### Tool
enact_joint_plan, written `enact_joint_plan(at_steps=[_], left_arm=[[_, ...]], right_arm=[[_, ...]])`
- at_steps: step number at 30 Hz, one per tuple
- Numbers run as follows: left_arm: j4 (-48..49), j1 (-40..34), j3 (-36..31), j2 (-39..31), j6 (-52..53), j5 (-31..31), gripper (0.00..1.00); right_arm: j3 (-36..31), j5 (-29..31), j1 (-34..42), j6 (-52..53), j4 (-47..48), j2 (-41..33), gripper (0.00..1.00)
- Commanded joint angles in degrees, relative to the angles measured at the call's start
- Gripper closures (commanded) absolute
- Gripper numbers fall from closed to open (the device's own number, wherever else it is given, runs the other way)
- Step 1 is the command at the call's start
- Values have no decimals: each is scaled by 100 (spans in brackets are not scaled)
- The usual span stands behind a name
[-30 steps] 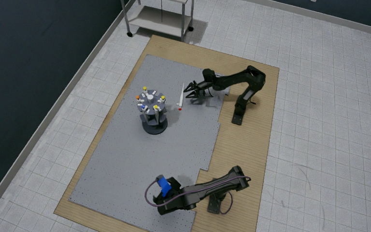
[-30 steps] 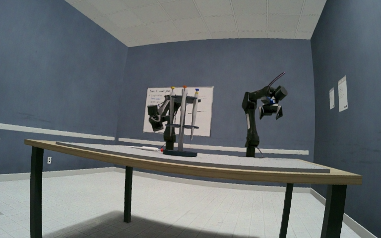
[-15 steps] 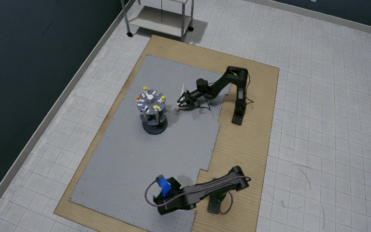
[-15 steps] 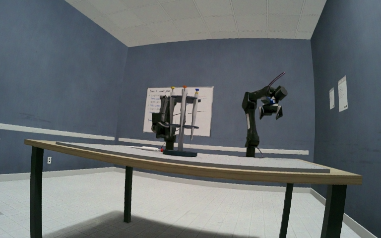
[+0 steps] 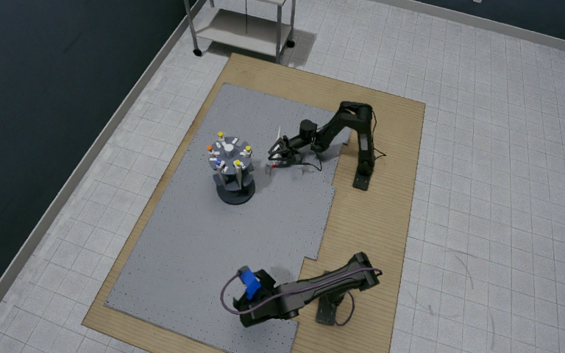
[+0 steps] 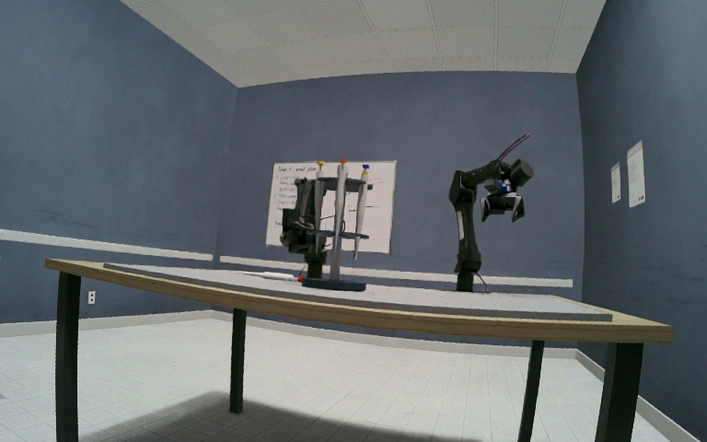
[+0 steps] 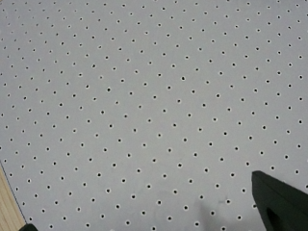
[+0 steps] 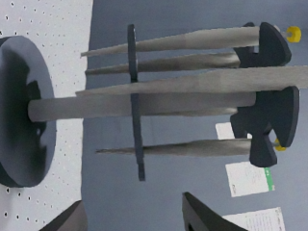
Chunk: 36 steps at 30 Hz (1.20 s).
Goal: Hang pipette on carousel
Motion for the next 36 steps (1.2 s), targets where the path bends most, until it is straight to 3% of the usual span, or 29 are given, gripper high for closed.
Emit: enact_joint_plan(at_steps=[1, 9, 36], left_arm=[[74, 32, 81, -26, 50, 113, 0], [74, 32, 81, -26, 50, 113, 0], [74, 32, 81, -26, 50, 113, 0]], right_arm=[[235, 124, 123, 70, -62, 109, 51], [577, 363, 362, 66, -187, 320, 51], [561, 349, 284, 66, -190, 193, 51]])
